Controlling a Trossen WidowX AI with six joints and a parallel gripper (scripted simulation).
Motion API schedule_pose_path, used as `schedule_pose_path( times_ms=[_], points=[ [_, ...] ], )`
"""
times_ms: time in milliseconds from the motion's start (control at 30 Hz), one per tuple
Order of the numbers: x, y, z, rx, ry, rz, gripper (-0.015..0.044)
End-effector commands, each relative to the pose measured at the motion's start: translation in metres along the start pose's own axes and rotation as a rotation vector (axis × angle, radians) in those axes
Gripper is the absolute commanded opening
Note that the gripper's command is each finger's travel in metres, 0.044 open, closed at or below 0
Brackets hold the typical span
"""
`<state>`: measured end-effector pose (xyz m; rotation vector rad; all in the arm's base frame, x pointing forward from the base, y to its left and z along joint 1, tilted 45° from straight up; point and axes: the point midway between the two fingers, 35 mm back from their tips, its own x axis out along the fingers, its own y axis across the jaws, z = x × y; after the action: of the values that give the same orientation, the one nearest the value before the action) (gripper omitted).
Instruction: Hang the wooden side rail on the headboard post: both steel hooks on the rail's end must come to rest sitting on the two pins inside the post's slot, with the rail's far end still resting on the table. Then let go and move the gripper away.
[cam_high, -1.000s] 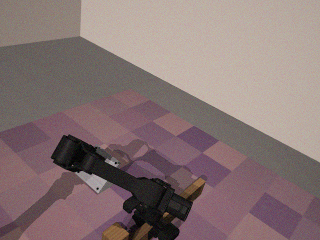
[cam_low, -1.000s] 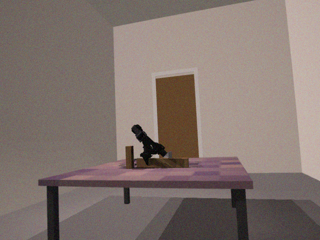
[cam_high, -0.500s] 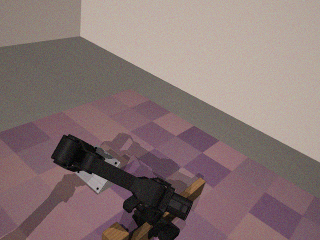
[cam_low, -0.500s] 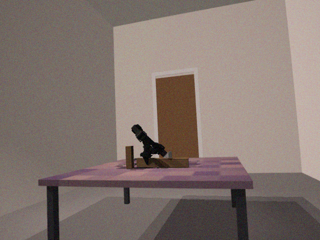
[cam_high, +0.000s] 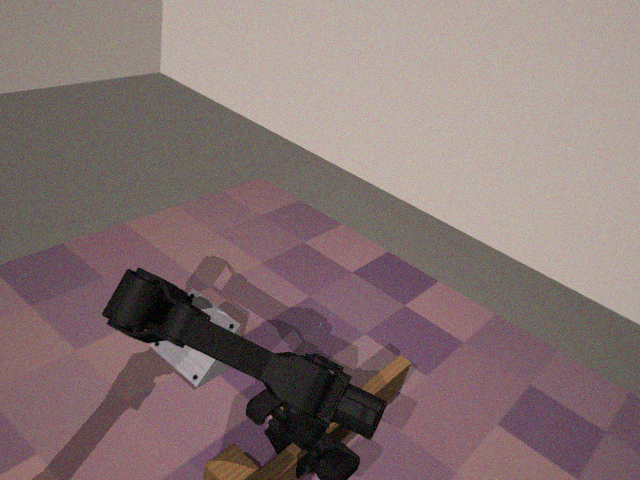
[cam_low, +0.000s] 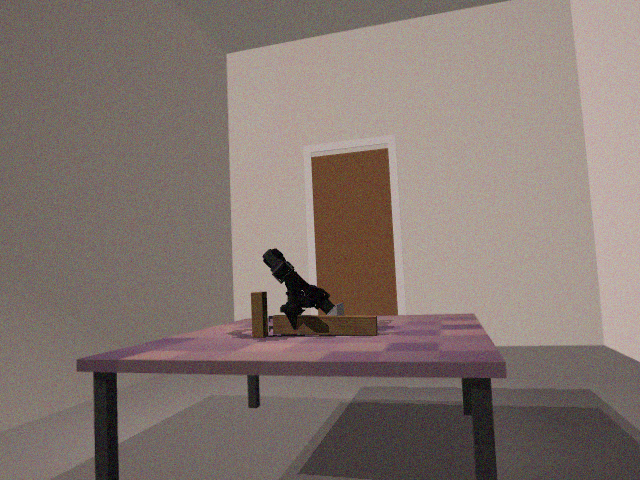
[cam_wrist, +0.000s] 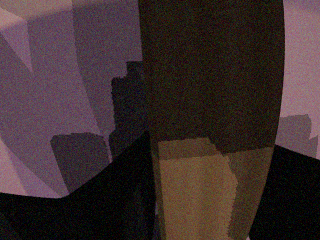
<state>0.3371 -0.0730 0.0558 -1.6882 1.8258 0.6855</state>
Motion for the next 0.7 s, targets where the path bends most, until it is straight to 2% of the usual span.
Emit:
schedule_pose_path(
  times_ms=[0, 667],
  points=[
    [-0.0068, -0.0020, 0.0023, -0.002, -0.008, -0.015, 0.0000],
    [-0.0101, -0.0020, 0.0023, -0.002, -0.008, -0.015, 0.0000]
  ],
)
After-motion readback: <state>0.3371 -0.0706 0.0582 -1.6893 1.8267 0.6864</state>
